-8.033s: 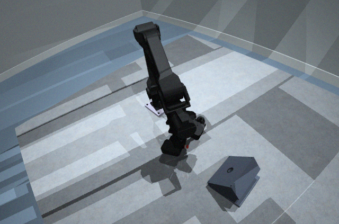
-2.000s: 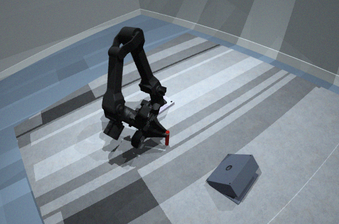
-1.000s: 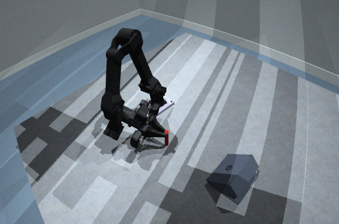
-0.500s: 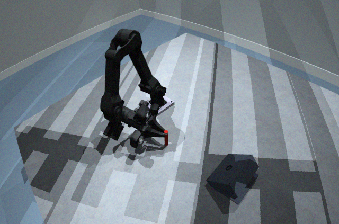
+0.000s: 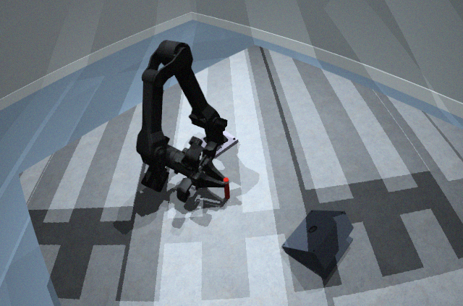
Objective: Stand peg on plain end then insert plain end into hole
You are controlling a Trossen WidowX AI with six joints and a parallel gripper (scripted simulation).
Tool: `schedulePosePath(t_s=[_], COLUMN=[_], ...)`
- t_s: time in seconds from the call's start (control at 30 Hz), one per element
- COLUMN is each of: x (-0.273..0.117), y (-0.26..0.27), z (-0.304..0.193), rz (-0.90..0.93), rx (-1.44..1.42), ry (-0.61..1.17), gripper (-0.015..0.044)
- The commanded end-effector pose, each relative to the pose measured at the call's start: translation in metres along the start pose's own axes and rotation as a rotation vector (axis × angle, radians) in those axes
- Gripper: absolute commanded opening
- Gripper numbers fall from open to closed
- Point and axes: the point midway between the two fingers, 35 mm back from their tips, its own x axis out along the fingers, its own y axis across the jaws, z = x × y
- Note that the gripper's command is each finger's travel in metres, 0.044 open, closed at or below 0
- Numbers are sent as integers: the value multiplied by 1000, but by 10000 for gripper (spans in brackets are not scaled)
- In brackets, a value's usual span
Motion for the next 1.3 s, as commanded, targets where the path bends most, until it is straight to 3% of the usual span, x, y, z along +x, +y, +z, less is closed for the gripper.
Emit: schedulePosePath(t_s=[0.0,0.6,0.7,1.27], x=[-1,-2,-2,-2], y=[0,0,0,0], z=[-2,-2,-1,-1], rz=[0,-5,-6,-6], rx=[0,5,7,7], ry=[0,-11,-13,-13], gripper=[51,51,130,130])
